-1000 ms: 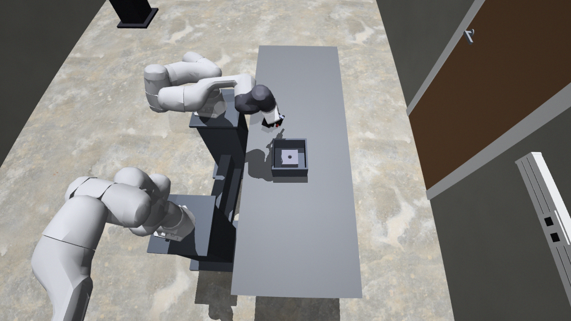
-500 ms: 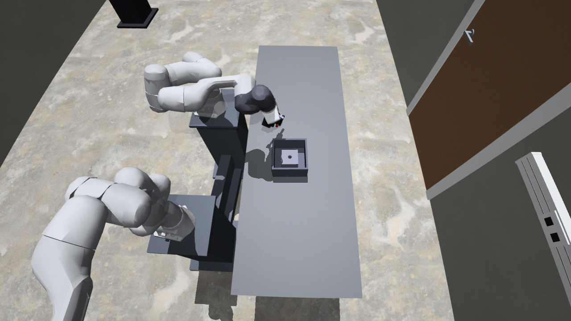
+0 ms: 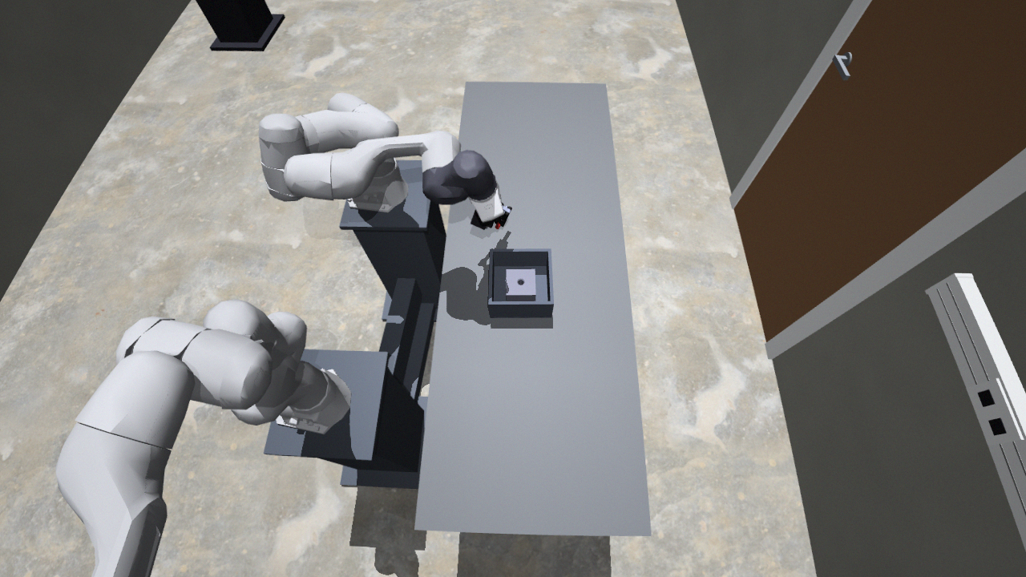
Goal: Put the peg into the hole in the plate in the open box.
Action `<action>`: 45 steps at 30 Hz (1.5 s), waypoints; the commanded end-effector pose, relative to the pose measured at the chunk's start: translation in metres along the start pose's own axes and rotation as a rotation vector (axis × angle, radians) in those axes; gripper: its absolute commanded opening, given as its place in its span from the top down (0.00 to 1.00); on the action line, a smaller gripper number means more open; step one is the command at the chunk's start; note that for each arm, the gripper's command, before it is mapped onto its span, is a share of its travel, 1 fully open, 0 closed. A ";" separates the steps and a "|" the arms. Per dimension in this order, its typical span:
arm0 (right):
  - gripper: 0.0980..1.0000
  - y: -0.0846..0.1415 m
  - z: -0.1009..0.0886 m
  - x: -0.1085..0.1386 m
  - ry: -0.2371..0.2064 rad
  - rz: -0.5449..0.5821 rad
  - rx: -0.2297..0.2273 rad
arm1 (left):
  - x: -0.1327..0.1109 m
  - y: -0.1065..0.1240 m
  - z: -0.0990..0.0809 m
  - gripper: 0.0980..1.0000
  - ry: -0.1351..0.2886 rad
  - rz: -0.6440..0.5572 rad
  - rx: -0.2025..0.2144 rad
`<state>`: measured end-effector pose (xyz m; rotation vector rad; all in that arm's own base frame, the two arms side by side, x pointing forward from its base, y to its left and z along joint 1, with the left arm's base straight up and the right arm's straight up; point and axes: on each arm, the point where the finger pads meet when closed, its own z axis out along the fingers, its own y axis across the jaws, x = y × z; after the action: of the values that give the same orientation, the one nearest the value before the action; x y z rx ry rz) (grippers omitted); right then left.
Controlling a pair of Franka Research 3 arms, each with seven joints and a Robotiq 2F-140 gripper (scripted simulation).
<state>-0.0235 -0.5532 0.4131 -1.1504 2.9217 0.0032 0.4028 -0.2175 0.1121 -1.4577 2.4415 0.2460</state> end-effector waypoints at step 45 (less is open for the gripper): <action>0.00 -0.001 0.000 0.000 0.002 0.006 0.001 | 0.000 0.001 0.001 1.00 0.995 0.000 -0.002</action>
<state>-0.0235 -0.5532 0.4131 -1.1504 2.9217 0.0032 0.4077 -0.2140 0.1111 -1.9584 3.0184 -0.5722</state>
